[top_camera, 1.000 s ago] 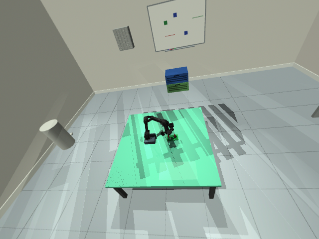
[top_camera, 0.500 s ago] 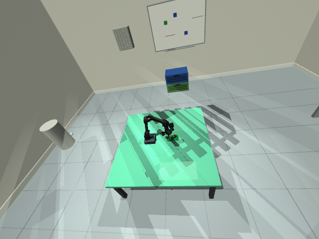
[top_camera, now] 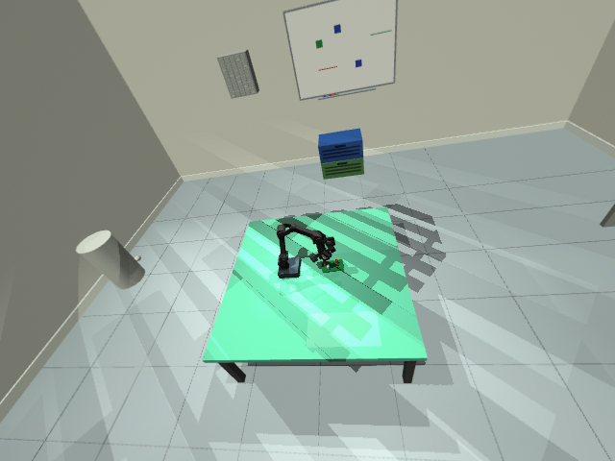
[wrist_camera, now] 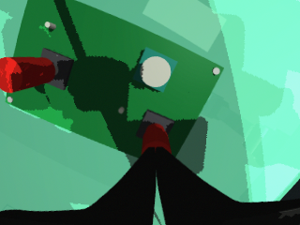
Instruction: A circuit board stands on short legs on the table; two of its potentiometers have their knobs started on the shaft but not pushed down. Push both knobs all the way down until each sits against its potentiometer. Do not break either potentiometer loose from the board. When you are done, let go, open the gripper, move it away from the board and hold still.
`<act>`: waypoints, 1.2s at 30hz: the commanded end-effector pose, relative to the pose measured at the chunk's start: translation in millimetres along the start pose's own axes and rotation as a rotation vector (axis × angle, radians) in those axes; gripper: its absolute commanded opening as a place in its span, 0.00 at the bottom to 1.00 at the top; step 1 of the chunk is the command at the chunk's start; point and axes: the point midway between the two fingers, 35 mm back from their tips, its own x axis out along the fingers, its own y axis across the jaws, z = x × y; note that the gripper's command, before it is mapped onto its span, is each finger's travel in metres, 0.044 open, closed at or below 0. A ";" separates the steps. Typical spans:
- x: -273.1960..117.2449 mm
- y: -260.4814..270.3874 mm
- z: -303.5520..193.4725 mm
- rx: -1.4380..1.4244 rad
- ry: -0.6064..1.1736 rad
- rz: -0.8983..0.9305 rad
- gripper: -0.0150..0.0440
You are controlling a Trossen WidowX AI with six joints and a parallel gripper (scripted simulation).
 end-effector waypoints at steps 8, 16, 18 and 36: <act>13.7 1.2 0.2 0.004 0.008 -0.010 0.25; 6.9 1.6 0.4 0.004 0.007 -0.010 0.25; 3.8 1.7 0.5 0.004 0.007 -0.010 0.25; -17.4 1.0 0.7 0.000 0.007 -0.014 0.30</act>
